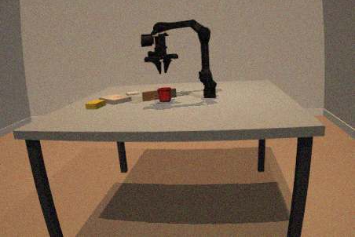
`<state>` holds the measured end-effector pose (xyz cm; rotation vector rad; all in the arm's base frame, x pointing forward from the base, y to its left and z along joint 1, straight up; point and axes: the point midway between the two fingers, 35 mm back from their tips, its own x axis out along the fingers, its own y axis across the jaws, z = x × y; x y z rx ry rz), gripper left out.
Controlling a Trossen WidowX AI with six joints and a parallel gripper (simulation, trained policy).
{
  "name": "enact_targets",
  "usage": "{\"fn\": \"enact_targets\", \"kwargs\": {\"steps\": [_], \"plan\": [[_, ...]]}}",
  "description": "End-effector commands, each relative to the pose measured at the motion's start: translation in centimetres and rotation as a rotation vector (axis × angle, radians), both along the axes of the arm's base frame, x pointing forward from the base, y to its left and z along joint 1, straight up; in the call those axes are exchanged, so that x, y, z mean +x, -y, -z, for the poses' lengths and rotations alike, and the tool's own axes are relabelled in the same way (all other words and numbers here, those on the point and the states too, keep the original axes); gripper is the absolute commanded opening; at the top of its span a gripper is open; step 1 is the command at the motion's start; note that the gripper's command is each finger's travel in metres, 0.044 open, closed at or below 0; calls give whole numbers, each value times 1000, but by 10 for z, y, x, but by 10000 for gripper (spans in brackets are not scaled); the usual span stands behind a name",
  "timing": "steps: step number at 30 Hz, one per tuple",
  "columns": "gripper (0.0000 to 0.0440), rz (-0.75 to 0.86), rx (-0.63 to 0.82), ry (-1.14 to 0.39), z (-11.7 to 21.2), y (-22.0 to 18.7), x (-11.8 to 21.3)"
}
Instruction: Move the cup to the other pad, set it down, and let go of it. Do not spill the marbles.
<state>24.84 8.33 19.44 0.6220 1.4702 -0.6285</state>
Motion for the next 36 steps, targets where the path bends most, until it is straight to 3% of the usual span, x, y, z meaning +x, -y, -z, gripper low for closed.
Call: {"fn": "enact_targets", "kwargs": {"steps": [1,36], "plan": [[151,19,-24,-34,10,3,-2],[186,15,-128,-178,102,9,-16]]}}
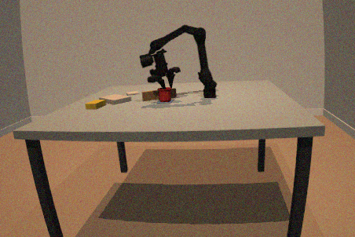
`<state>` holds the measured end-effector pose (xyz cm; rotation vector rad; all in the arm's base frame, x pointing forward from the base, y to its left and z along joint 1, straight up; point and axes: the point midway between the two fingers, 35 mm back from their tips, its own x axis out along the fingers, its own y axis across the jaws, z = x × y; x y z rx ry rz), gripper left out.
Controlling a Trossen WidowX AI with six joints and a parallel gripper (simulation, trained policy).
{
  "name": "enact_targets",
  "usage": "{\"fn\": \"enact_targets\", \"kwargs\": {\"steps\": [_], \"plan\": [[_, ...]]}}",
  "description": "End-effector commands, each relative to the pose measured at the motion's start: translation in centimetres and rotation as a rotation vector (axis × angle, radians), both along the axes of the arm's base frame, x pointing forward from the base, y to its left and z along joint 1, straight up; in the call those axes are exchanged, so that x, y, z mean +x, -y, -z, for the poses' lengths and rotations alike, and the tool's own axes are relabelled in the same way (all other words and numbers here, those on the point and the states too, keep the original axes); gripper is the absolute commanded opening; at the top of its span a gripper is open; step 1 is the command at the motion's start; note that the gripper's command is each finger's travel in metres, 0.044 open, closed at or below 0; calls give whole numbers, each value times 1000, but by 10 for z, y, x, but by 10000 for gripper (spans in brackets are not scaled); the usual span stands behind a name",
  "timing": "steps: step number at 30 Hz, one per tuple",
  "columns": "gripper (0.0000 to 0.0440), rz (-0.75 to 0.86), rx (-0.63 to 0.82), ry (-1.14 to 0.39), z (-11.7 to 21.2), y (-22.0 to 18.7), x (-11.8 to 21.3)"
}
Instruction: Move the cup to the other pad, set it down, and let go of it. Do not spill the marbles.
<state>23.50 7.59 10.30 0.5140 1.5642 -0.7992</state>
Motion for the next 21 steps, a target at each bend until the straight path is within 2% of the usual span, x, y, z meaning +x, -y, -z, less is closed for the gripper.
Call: {"fn": "enact_targets", "kwargs": {"steps": [1,9,16,21], "plan": [[185,-22,-11,-20,13,1,-3],[174,-79,-1,-40,38,2,-9],[12,-137,4,-33,48,5,-9],[0,-143,13,-4,41,5,-5]]}}
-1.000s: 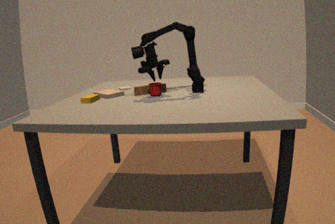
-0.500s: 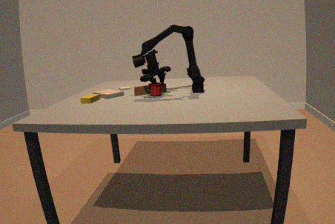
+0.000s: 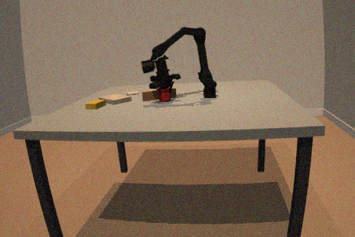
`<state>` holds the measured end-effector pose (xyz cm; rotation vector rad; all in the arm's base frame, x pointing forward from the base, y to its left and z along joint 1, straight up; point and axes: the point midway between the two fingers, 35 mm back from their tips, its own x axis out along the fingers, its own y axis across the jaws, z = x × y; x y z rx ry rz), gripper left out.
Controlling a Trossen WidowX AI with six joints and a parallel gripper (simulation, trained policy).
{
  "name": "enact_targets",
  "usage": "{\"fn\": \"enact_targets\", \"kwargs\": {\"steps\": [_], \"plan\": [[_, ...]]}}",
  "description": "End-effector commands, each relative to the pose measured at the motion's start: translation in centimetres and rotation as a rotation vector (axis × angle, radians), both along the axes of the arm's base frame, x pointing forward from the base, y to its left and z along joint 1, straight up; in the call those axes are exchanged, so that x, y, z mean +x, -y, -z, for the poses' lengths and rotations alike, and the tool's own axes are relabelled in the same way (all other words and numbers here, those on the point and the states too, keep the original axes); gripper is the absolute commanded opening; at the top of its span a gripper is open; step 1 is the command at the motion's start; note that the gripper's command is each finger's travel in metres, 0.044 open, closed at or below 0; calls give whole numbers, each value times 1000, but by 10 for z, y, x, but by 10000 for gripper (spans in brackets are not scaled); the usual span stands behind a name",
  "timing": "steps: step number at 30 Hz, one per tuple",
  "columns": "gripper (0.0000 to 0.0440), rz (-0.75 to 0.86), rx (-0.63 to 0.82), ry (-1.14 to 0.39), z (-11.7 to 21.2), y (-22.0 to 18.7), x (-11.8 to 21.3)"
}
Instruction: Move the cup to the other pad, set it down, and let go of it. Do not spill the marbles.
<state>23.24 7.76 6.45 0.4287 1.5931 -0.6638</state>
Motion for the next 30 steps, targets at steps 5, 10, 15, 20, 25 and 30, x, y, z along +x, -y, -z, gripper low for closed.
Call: {"fn": "enact_targets", "kwargs": {"steps": [5,10,15,20,25,30], "plan": [[0,5,-13,20,-6,7,3],[0,25,4,46,-18,6,7],[0,59,24,74,-33,8,10],[0,100,42,111,-52,12,15],[0,139,53,152,-70,19,22],[0,179,60,194,-84,28,30]]}}
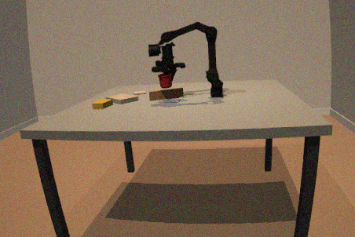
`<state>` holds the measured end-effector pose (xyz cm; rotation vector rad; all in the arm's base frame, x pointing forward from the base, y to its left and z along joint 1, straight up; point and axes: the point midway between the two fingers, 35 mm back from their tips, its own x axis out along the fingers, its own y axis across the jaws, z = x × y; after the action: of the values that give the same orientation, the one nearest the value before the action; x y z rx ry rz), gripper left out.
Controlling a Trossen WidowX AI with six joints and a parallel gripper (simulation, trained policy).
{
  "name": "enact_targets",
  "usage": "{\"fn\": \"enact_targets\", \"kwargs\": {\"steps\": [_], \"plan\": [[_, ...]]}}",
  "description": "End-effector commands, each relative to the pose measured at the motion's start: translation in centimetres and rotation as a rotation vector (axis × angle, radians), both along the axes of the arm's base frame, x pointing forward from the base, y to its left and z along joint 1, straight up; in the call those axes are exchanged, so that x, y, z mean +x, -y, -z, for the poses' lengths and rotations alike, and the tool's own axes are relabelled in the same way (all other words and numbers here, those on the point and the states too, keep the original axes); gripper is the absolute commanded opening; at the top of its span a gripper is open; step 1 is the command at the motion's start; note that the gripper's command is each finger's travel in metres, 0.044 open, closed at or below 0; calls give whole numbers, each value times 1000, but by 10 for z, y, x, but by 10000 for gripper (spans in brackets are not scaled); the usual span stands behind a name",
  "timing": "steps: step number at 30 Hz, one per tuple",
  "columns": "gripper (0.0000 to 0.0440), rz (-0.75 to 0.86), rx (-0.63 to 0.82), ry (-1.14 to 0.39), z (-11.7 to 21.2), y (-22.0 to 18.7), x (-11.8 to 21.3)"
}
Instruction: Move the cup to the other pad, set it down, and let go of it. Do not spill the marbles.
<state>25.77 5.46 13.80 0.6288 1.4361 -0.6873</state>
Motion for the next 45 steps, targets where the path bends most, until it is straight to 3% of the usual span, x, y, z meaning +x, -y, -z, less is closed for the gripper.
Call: {"fn": "enact_targets", "kwargs": {"steps": [1,23,45], "plan": [[0,36,11,41,-13,7,7],[0,213,-11,215,-35,75,56],[0,341,-51,267,6,140,82]]}}
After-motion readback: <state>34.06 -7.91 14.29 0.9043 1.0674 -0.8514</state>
